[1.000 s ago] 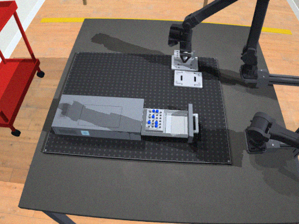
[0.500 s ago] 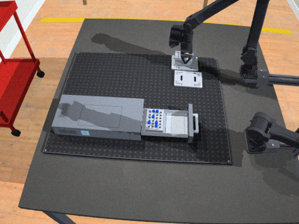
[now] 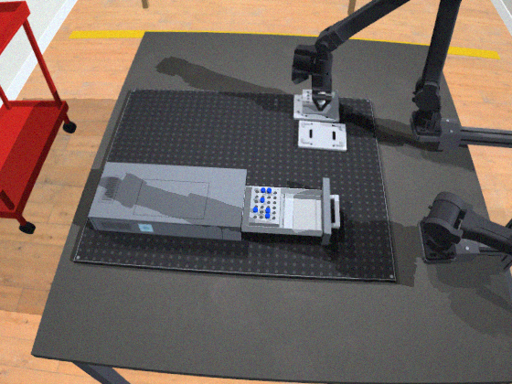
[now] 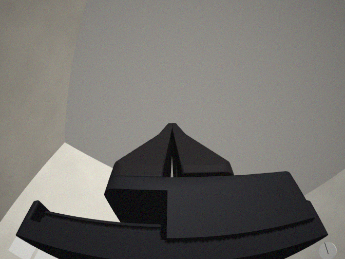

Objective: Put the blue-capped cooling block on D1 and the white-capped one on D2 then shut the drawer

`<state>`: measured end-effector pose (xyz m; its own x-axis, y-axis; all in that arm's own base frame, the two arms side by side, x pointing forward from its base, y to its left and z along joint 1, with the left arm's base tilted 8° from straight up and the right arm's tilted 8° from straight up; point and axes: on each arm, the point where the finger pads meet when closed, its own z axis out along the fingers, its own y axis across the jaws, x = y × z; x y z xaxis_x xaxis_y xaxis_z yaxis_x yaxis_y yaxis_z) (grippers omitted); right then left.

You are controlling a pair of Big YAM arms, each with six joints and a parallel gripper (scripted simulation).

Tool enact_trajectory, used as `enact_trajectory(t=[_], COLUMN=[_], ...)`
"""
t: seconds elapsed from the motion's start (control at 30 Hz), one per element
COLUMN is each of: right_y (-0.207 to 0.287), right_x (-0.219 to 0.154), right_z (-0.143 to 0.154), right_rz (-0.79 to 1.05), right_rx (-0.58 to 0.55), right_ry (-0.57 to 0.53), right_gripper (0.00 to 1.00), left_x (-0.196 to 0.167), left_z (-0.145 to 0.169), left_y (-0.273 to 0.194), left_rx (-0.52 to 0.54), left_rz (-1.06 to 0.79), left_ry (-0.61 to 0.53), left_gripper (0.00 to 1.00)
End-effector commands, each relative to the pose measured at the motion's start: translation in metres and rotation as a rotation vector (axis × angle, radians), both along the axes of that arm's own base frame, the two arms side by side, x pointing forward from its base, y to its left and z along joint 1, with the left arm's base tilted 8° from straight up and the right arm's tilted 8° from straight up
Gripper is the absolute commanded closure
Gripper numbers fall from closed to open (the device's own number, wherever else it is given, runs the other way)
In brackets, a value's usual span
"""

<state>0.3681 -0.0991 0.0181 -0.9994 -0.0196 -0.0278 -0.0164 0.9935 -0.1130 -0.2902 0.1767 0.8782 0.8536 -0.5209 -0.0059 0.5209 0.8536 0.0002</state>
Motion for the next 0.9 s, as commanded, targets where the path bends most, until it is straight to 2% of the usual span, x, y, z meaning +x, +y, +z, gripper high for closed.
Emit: enact_trajectory(t=[0.0,0.87], right_y=[-0.0105,-0.0111], right_x=[0.0468,0.0506], right_z=[0.0481,0.0449], right_rz=[0.011,0.011], right_rx=[-0.026,-0.023], right_ry=[-0.119,-0.107], right_gripper=[1.00,1.00], left_x=[0.0181,0.0181], left_z=[0.0079,0.0079], left_y=[-0.0138,-0.0138], left_rx=[0.019,0.019], left_rz=[0.008,0.008], left_ry=[0.029,0.029], left_gripper=[1.00,1.00])
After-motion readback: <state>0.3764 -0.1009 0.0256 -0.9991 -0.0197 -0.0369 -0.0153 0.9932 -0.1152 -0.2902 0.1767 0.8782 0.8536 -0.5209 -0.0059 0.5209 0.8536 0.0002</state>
